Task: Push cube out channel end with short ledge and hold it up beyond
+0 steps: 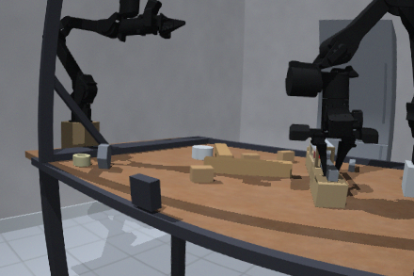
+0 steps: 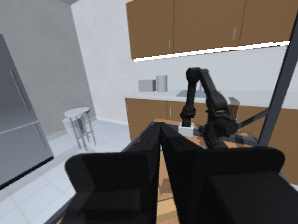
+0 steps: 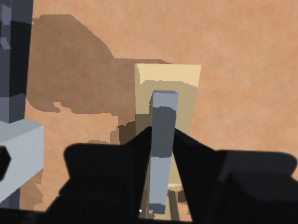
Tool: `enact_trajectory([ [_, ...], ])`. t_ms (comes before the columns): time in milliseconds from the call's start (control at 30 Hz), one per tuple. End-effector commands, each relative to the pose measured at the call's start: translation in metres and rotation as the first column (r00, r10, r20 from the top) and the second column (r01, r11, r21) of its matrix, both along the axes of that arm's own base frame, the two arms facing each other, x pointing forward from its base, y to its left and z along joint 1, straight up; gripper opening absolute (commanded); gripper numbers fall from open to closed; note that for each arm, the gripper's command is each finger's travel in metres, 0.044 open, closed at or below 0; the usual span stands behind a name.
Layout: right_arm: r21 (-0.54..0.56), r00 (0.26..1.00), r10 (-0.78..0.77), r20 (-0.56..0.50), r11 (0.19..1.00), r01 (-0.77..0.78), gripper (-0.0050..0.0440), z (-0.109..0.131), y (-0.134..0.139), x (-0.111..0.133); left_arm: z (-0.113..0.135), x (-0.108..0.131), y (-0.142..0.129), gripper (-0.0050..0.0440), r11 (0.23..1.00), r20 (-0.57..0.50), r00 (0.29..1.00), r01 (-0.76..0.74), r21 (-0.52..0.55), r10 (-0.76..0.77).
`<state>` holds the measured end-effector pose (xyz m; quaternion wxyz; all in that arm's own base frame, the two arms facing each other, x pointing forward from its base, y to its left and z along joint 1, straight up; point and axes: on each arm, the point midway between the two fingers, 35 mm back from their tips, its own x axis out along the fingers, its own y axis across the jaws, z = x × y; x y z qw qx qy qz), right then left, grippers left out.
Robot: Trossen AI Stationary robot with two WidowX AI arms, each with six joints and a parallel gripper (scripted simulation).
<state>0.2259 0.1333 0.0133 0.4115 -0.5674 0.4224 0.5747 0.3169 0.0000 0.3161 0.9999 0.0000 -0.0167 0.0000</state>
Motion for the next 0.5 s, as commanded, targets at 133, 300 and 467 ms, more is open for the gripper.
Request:
enact_trajectory([
  [133, 0.016, 0.999, 0.000, 0.034, 1.000, -0.001, 0.0000, 0.009, -0.006, 0.007, 0.007, -0.001, 0.000, 0.0000, 1.000, 0.017, 1.000, 0.000, 0.000, 0.000],
  [300, 0.014, 0.999, 0.000, 0.037, 1.000, -0.001, 0.0000, 0.009, -0.013, 0.010, 0.007, -0.001, 0.000, 0.0000, 1.000, 0.017, 1.000, 0.000, 0.000, 0.000],
  [467, 0.012, 0.999, 0.001, 0.039, 1.000, -0.001, 0.0000, 0.009, -0.020, 0.012, 0.007, -0.001, 0.000, 0.0000, 1.000, 0.017, 1.000, 0.000, 0.000, 0.000],
])
